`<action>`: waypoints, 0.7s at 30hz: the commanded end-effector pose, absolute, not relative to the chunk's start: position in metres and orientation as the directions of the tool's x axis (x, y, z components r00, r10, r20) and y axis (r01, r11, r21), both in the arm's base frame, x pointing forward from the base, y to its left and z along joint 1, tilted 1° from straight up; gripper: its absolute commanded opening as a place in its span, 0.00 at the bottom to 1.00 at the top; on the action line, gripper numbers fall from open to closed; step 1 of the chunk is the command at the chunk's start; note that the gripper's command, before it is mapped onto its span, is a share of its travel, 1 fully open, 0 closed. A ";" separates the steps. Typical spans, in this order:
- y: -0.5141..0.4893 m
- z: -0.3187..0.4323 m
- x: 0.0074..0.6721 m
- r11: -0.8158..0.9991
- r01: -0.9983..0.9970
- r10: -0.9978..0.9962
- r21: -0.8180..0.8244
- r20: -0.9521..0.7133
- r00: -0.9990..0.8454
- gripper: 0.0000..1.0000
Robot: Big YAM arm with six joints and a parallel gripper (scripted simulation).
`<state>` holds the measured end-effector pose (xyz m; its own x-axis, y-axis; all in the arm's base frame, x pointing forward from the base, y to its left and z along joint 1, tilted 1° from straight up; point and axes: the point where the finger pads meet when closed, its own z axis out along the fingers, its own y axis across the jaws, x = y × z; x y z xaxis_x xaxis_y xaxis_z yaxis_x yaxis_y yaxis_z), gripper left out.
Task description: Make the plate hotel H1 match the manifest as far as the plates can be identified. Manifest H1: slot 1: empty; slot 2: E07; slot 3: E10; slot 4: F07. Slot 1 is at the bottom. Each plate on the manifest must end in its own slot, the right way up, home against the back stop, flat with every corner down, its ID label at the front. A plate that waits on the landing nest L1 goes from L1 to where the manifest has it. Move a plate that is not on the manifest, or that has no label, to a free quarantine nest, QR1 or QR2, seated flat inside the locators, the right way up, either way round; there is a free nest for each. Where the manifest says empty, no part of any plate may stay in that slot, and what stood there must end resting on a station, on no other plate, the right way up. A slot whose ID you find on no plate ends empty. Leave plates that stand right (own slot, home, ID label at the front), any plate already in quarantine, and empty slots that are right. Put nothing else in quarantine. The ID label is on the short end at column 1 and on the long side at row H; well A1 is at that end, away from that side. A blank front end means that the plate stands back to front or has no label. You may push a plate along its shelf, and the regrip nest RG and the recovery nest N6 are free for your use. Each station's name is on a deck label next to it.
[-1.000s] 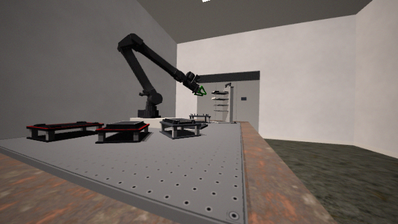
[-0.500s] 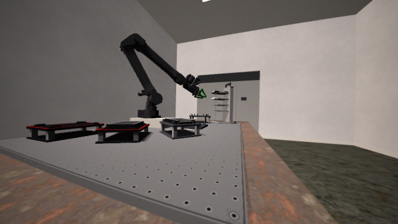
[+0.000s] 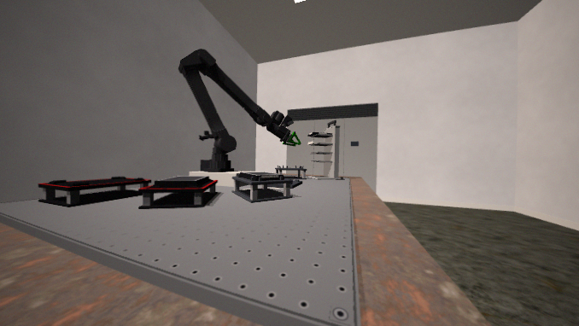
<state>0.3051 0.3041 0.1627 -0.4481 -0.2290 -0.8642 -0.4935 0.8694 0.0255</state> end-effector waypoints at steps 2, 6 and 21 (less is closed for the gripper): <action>0.325 0.201 0.333 0.872 -0.488 -0.172 0.048 -0.902 -0.396 1.00; 0.328 0.201 0.340 0.872 -0.488 -0.173 0.047 -0.902 -0.396 1.00; 0.326 0.188 0.336 0.871 -0.490 -0.190 0.044 -0.889 -0.416 1.00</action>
